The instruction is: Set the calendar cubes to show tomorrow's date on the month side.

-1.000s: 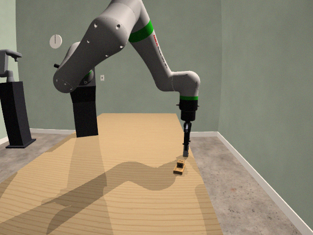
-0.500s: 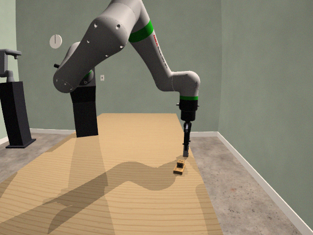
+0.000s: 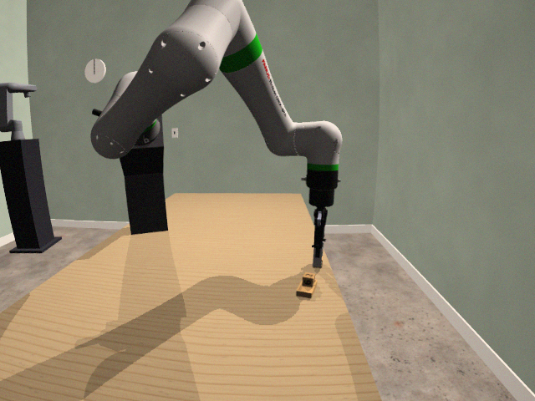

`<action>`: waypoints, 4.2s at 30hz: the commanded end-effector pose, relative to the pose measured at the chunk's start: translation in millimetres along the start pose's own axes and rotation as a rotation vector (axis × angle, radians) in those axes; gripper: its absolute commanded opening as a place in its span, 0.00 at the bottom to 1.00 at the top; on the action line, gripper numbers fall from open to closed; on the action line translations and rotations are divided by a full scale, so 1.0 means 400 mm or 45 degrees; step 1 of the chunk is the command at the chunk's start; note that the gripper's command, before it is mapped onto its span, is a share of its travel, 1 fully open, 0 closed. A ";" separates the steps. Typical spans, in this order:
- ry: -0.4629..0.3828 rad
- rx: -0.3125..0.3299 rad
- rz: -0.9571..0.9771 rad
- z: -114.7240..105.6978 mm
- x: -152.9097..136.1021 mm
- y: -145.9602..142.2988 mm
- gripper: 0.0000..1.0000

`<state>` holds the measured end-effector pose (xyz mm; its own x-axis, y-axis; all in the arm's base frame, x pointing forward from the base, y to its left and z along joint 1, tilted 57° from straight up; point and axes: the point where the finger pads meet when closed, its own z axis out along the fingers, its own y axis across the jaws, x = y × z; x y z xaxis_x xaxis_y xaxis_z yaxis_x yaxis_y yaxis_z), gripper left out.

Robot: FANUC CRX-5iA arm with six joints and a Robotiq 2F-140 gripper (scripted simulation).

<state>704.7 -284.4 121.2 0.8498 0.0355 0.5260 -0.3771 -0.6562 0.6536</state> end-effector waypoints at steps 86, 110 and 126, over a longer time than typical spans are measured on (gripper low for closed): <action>0.000 0.000 1.115 -0.211 0.001 0.000 1.00; -0.001 0.000 1.967 -0.200 0.002 0.001 1.00; -0.001 0.000 1.968 -0.200 0.002 0.001 0.35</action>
<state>675.6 -224.5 165.4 -0.3553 -0.6553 0.6666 -0.8592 -0.0519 -0.5089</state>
